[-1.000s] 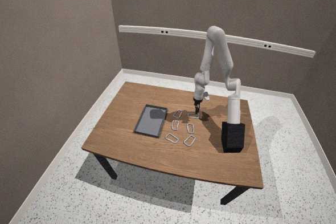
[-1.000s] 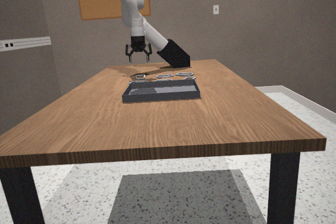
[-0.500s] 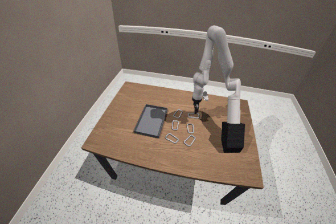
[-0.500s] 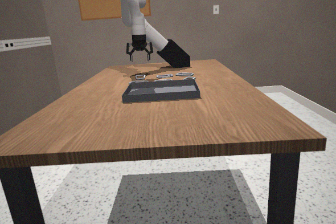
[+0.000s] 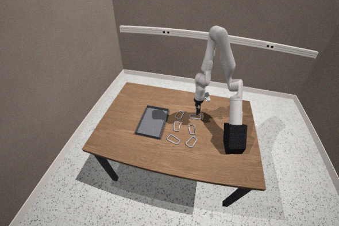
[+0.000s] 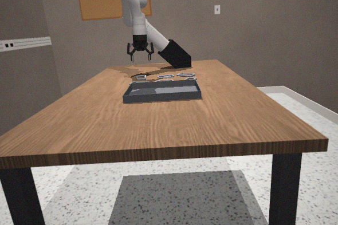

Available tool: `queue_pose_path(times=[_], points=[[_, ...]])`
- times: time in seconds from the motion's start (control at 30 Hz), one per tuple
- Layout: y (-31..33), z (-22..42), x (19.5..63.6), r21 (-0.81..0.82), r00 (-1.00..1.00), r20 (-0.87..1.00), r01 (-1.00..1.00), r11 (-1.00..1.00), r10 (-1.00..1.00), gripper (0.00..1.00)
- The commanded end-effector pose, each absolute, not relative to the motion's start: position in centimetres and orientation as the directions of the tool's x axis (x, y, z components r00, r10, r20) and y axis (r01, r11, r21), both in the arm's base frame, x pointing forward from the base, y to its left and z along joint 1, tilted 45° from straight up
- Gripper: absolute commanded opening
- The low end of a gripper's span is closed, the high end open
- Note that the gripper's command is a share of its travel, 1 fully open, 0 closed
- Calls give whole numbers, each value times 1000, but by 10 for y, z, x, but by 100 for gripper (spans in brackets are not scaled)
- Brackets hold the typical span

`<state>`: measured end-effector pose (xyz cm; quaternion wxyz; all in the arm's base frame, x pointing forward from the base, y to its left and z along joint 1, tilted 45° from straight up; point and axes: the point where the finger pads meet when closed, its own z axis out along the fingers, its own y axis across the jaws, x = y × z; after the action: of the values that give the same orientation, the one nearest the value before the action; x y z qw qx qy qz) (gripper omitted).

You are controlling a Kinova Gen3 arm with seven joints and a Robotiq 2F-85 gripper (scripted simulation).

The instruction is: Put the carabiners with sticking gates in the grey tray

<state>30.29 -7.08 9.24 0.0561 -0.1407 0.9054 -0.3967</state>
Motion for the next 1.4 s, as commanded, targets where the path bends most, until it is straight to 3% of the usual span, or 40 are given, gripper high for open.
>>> queue_pose_path(times=[0.0,0.03,0.57,0.6,1.13,1.17,1.37], points=[[-71,92,303,-734,-954,10,-210,646,-300,100],[-42,69,315,-728,-920,95,-325,604,-380,100],[-42,69,315,-728,-920,95,-325,604,-380,100],[-12,44,321,-711,-872,178,-435,553,-457,100],[-12,44,321,-711,-872,178,-435,553,-457,100],[18,18,324,-684,-810,258,-538,493,-526,100],[18,18,324,-684,-810,258,-538,493,-526,100]])
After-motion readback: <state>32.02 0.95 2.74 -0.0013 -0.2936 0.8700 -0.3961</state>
